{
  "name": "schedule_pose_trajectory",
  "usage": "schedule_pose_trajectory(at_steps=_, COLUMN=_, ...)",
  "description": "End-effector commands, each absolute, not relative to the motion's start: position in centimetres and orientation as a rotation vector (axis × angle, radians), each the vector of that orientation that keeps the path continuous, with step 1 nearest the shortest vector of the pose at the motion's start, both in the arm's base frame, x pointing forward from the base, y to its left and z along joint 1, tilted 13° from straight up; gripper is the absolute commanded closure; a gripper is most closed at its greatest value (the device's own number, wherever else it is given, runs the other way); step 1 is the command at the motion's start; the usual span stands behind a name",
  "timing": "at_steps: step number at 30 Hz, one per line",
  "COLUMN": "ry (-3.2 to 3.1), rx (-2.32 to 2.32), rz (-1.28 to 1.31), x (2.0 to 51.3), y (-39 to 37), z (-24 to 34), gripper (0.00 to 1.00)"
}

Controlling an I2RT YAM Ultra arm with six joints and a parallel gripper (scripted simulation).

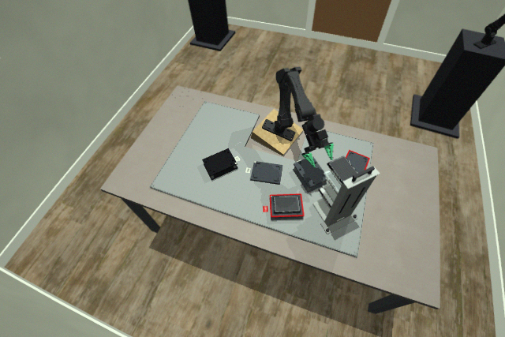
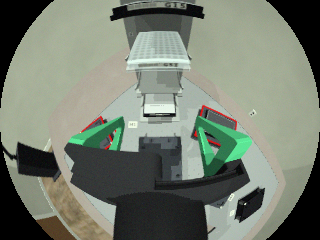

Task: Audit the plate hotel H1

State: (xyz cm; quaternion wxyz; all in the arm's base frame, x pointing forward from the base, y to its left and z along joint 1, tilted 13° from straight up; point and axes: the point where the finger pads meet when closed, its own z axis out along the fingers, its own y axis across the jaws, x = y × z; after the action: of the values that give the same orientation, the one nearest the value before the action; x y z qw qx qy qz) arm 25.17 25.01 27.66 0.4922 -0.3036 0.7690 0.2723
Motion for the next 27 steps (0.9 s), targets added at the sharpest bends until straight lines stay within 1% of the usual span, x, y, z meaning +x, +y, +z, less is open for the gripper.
schedule_pose_trajectory(at_steps=1, ry=1.744, rx=-0.698, rz=0.680, x=25.28, y=25.02, z=32.17, gripper=0.00)
schedule_pose_trajectory(at_steps=27, ry=1.762, rx=-0.704, rz=0.678, x=25.53, y=25.27, z=31.57, gripper=0.00)
